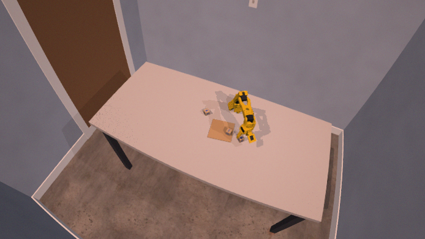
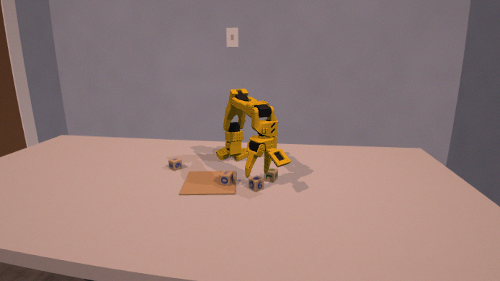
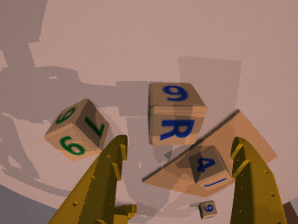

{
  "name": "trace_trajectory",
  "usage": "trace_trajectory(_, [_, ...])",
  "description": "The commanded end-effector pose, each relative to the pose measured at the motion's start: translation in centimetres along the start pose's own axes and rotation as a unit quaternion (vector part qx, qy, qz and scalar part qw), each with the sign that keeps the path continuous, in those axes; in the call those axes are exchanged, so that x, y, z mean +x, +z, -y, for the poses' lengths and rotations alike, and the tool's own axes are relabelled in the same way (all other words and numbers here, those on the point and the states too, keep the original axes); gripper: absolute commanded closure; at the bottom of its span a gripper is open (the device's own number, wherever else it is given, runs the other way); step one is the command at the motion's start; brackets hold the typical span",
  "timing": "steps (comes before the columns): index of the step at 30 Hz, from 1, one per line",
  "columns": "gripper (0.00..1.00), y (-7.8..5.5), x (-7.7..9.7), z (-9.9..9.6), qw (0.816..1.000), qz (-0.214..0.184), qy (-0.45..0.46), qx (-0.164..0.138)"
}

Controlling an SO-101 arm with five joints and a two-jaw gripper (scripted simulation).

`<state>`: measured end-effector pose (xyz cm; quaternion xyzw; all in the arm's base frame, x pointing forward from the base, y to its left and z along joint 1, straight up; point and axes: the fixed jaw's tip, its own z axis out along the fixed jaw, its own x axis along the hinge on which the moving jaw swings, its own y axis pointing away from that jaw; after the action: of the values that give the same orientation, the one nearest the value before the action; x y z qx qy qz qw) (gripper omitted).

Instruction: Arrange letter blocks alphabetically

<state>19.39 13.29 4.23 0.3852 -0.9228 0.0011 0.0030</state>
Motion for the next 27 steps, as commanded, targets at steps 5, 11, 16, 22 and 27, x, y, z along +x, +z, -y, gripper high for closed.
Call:
trace_trajectory(5, [0.65, -0.1, -0.8, 0.1, 0.999, 0.04, 0.0, 0.008])
trace_trajectory(11, [0.65, 0.5, -0.8, 0.1, 0.999, 0.04, 0.0, 0.008])
trace_trajectory(16, [0.65, 0.9, -0.8, 0.1, 0.999, 0.04, 0.0, 0.008])
trace_trajectory(22, [0.65, 1.2, -0.8, 0.1, 0.999, 0.04, 0.0, 0.008])
trace_trajectory(27, [0.65, 1.2, -0.8, 0.1, 0.999, 0.04, 0.0, 0.008])
